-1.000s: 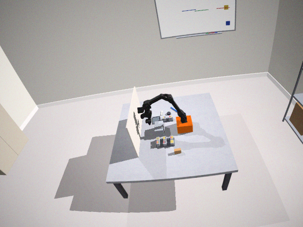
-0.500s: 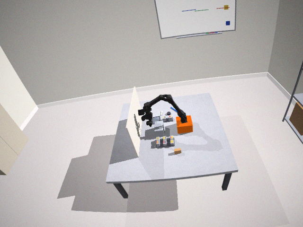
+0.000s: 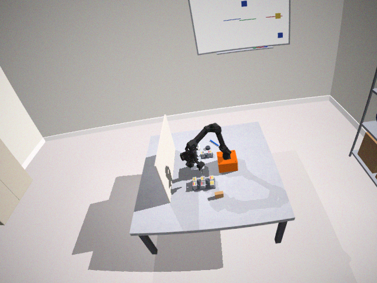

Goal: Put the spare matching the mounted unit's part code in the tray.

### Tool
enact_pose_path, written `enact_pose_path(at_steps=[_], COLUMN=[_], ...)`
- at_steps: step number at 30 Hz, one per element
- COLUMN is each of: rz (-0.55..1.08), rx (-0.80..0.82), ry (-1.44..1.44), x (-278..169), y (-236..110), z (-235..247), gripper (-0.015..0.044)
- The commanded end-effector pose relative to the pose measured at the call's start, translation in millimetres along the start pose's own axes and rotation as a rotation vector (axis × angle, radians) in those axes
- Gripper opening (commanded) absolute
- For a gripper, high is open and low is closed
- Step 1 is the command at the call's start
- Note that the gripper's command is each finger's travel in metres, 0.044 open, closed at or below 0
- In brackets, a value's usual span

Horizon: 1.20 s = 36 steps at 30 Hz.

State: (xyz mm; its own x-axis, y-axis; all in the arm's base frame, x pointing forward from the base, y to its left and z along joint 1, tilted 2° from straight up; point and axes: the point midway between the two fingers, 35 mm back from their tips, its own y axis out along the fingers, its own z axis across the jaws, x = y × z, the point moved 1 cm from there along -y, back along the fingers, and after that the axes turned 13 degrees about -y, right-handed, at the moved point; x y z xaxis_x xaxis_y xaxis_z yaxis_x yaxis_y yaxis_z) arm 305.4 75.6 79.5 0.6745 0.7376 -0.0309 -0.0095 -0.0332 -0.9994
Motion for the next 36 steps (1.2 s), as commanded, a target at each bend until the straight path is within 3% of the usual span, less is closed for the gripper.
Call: enact_pose_path(at_steps=[1,5,8,13,19,36], rz=[-0.008,-0.016,-0.019,-0.019,-0.019,-0.019], rx=[0.005,0.010,0.012,0.012,0.012,0.012], ry=[-0.311,-0.680,-0.811,-0.811,-0.811,-0.811], x=[-1.1,-14.1,-21.9,-21.9,-27.0,-25.4], y=[0.4,4.7,7.2,7.2,45.2,59.7], z=[55.8,116.3,135.7,135.7,131.5,131.1], gripper=[0.0440,0.0440,0.0440,0.0440,0.0300,0.0300])
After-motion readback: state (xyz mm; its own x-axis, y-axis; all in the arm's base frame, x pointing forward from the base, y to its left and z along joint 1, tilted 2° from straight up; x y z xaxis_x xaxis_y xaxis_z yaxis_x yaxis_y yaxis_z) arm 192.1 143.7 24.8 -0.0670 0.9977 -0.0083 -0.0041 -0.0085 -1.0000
